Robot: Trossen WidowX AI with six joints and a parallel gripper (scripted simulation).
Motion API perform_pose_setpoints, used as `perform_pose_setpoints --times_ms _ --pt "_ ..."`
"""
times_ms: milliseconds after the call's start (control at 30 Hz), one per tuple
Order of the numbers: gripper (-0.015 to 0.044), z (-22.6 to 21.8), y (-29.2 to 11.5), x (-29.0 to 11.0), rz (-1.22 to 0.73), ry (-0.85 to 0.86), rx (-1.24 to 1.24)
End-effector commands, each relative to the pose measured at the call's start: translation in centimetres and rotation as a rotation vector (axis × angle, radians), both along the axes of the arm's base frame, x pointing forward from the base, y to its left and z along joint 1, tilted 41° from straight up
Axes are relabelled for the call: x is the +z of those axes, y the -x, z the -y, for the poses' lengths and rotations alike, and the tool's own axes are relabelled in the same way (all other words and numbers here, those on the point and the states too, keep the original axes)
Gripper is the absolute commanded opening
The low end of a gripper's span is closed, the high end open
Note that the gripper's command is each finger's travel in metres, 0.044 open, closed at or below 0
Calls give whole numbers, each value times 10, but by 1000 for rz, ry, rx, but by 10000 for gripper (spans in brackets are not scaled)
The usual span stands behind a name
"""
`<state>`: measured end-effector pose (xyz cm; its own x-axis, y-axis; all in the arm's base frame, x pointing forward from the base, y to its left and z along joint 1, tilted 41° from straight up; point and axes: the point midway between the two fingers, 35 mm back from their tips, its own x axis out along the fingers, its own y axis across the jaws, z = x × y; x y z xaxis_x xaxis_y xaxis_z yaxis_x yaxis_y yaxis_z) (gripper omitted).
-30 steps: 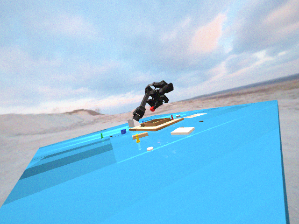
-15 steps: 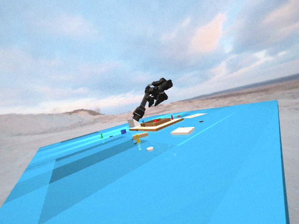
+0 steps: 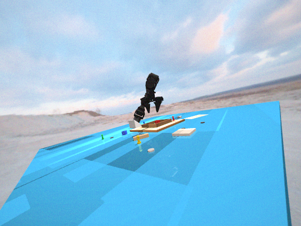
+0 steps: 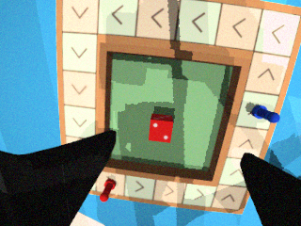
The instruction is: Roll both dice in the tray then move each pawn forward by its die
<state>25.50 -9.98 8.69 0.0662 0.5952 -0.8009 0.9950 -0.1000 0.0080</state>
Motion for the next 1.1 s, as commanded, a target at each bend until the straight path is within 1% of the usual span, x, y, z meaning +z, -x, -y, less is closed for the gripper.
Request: perform_pose_setpoints --times_ms 0,33,100,233,267,667,1067 --pt "440 0 0 0 0 0 0" --pt "440 0 0 0 0 0 0" --pt "387 4 1 -4 31 4 41" --pt "282 28 9 -25 213 27 280" --pt "275 34 11 -31 261 32 343" --pt "275 95 57 -101 844 94 1093" --pt "275 118 97 -146 1242 143 1568"
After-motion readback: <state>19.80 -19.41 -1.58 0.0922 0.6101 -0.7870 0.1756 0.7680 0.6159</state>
